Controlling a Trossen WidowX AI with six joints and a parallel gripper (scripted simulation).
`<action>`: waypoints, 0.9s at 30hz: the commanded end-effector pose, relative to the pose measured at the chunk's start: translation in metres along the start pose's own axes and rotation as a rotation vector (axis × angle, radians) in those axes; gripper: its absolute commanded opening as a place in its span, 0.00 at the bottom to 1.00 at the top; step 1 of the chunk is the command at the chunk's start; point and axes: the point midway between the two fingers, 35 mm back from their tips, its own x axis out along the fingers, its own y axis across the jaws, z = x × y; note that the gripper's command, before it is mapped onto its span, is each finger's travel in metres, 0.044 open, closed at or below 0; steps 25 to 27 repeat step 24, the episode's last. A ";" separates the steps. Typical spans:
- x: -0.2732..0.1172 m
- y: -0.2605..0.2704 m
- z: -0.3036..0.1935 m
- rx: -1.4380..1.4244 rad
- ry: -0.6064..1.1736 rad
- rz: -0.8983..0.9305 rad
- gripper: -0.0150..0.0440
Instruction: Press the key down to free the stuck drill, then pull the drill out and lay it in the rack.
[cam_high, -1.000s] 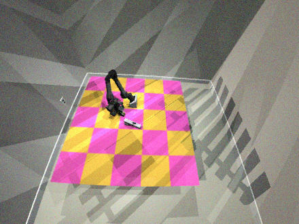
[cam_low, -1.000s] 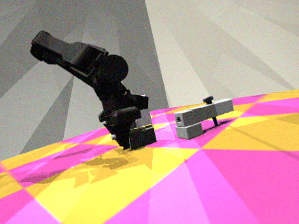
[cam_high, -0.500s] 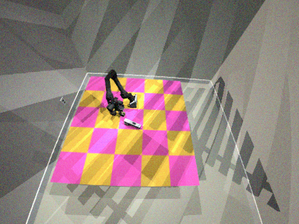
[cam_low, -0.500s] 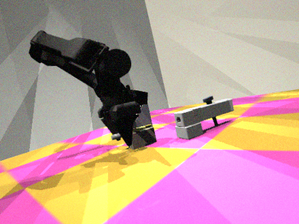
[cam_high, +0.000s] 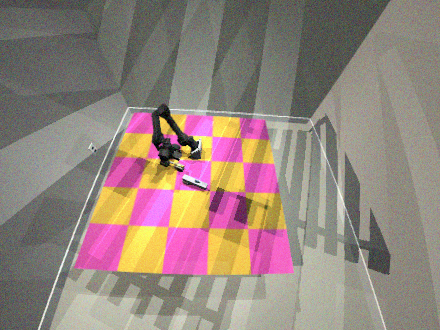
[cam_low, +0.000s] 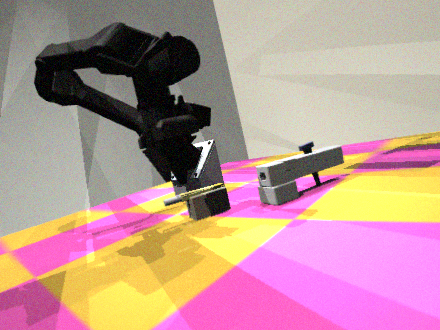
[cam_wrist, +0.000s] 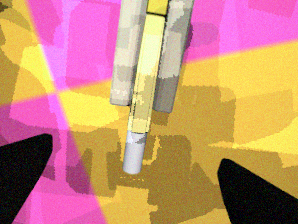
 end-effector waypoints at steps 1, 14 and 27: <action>-0.016 0.000 -0.001 -0.002 0.008 0.006 1.00; -0.088 -0.055 0.040 -0.142 -0.357 -0.332 1.00; -0.224 -0.069 0.072 -0.471 -0.787 -0.793 1.00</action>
